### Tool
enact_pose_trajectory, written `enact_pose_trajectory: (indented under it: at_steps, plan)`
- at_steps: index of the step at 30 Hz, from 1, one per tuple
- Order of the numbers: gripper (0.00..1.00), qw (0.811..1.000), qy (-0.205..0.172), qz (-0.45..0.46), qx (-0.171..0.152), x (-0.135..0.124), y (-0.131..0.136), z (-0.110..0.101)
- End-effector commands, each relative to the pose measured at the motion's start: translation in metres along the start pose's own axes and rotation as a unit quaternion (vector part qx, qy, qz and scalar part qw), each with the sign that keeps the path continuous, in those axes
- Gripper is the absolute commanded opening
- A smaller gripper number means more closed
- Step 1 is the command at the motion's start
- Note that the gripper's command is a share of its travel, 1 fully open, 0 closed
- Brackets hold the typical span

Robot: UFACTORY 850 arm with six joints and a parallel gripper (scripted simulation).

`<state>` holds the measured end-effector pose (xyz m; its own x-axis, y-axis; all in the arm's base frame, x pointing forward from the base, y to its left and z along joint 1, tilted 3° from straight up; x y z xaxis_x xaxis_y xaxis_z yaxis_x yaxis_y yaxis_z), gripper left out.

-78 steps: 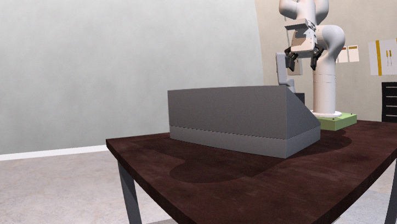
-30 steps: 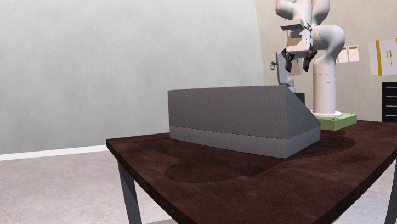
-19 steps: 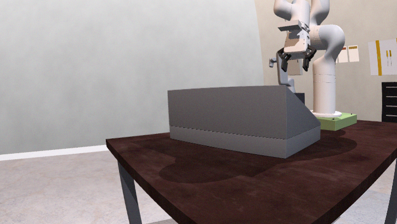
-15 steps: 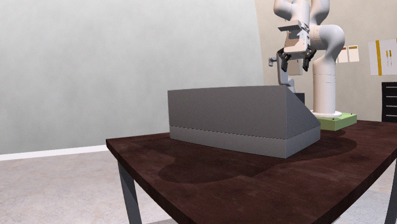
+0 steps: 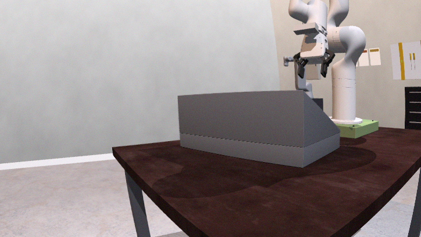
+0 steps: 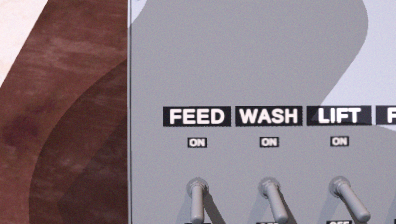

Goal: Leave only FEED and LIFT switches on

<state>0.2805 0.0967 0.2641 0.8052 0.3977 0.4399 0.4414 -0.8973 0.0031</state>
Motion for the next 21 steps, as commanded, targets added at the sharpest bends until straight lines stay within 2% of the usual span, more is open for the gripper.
enact_pose_trajectory:
  at_steps: [1, 7, 21]
  plan:
    - [1.00, 1.000, 0.003, 0.000, -0.002, 0.001, 0.000, 0.003]
    - [1.00, 1.000, 0.003, 0.000, -0.002, 0.001, 0.000, 0.014]
    - [1.00, 1.000, 0.003, 0.000, -0.002, 0.001, 0.000, 0.055]
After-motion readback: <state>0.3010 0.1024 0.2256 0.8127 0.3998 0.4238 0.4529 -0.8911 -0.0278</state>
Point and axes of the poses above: the point where the finger pads meet when closed, its own z axis out along the fingers, its own y axis across the jaws, x = y × z, the point moved 8 cm from there along -z, back along the fingers, and after that the axes turned 7 degrees about -z, right-handed, at the moved point
